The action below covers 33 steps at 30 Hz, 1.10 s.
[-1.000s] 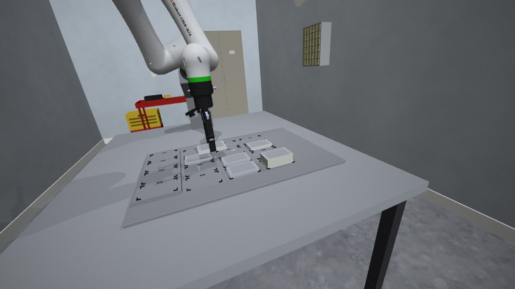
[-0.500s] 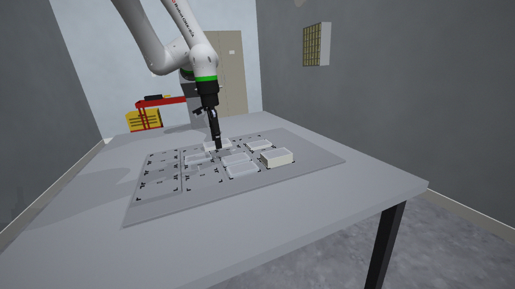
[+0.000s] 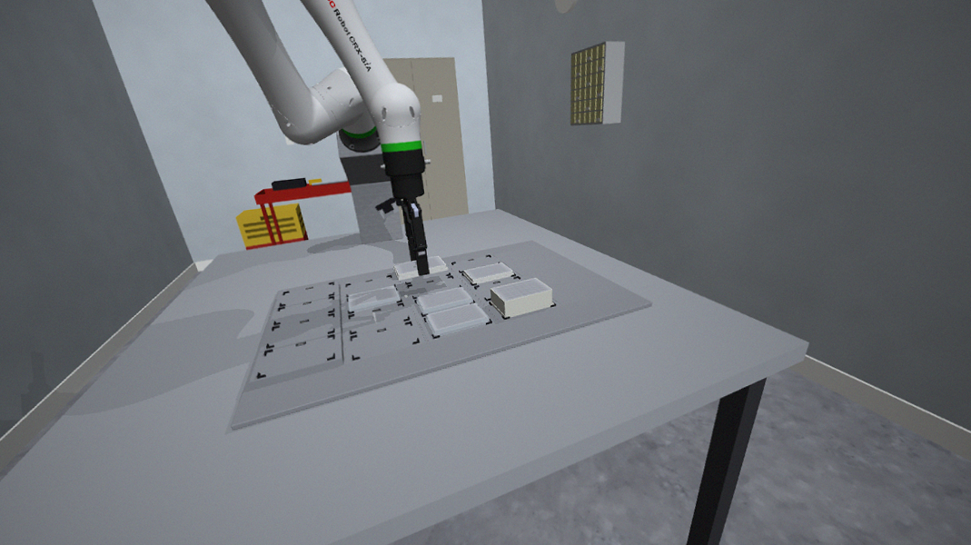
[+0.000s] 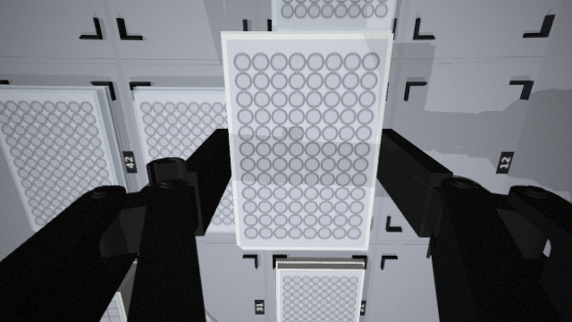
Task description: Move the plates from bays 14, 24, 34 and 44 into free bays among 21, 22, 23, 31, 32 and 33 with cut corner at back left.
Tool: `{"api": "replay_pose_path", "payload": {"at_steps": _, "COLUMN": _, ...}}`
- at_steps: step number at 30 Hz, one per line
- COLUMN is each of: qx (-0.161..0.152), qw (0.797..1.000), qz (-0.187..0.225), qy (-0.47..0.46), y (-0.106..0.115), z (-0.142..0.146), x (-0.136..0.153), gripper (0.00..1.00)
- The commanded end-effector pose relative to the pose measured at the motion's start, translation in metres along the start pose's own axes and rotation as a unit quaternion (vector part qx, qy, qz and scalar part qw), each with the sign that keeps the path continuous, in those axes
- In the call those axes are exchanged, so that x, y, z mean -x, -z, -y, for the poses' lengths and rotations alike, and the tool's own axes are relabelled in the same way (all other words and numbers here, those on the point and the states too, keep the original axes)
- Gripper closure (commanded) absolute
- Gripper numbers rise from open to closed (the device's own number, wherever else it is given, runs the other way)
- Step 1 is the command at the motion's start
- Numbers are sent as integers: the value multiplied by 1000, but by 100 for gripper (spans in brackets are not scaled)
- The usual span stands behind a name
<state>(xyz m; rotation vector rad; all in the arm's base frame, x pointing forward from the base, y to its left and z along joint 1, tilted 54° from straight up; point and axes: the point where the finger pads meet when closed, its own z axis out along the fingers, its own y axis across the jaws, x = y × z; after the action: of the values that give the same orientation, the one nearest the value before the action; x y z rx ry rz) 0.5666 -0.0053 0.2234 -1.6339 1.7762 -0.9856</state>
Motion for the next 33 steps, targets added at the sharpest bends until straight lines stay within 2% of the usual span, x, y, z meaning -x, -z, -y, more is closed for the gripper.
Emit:
{"api": "replay_pose_path", "payload": {"at_steps": 1, "qx": -2, "qw": 1000, "qz": 0, "qy": 0, "y": 0, "z": -1, "x": 3, "gripper": 90}}
{"api": "replay_pose_path", "payload": {"at_steps": 15, "qx": -2, "qw": 1000, "qz": 0, "qy": 0, "y": 0, "z": -23, "x": 35, "gripper": 90}}
{"api": "replay_pose_path", "payload": {"at_steps": 26, "qx": -2, "qw": 1000, "qz": 0, "qy": 0, "y": 0, "z": -22, "x": 35, "gripper": 90}}
{"api": "replay_pose_path", "payload": {"at_steps": 33, "qx": -2, "qw": 1000, "qz": 0, "qy": 0, "y": -8, "z": -22, "x": 35, "gripper": 90}}
